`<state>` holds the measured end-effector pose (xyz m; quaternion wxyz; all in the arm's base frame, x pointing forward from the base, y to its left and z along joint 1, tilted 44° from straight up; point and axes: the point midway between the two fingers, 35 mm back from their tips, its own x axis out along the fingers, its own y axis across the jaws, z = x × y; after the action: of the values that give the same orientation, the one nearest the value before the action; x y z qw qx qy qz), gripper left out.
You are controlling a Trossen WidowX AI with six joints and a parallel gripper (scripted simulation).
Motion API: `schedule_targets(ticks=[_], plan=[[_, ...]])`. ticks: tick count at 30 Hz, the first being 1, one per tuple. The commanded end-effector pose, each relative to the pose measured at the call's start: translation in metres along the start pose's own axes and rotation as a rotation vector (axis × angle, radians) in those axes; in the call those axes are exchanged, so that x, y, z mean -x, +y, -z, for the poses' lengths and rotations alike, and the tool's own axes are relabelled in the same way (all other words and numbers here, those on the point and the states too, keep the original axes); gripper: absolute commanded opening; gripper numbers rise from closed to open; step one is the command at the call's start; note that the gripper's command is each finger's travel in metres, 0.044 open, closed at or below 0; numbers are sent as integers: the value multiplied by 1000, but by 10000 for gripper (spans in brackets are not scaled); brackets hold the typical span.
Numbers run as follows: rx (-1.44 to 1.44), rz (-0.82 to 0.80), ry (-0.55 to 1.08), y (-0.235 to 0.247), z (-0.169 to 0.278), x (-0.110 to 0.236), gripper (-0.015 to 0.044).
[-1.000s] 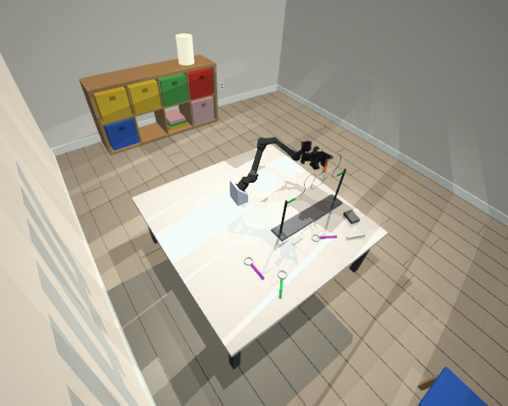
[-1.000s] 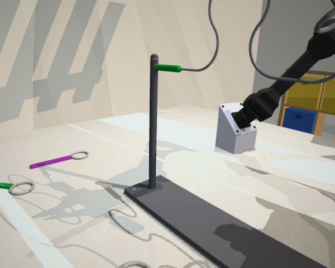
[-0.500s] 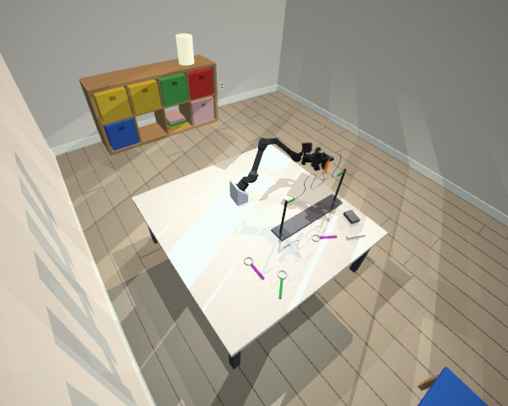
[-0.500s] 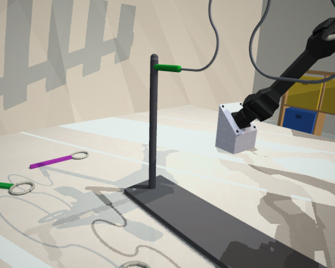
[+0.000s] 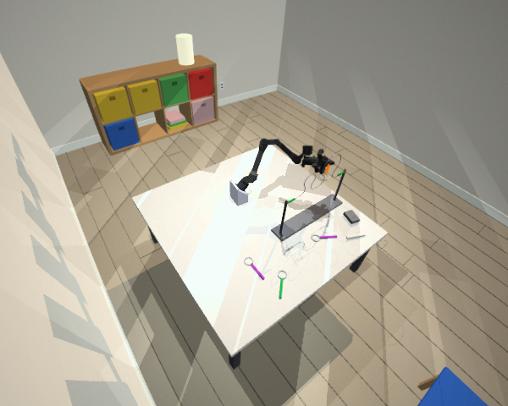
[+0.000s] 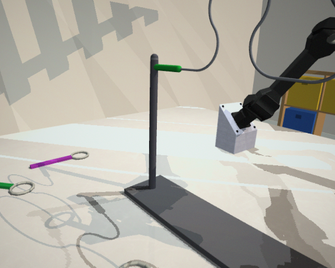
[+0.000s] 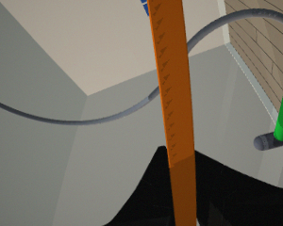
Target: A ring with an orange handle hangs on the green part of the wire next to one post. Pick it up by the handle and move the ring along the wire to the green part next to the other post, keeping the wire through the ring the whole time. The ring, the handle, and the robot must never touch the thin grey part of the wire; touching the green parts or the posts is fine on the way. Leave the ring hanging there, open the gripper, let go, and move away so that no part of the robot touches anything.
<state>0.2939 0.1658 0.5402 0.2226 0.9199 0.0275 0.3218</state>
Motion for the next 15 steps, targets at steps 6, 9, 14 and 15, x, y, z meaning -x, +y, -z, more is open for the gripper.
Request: schedule_targets(ticks=[6, 9, 14, 15], plan=[[187, 115, 22, -34, -6, 7, -150], [251, 152, 31, -44, -8, 9, -150], [357, 215, 45, -61, -14, 15, -150], [379, 228, 48, -65, -15, 16, -150]])
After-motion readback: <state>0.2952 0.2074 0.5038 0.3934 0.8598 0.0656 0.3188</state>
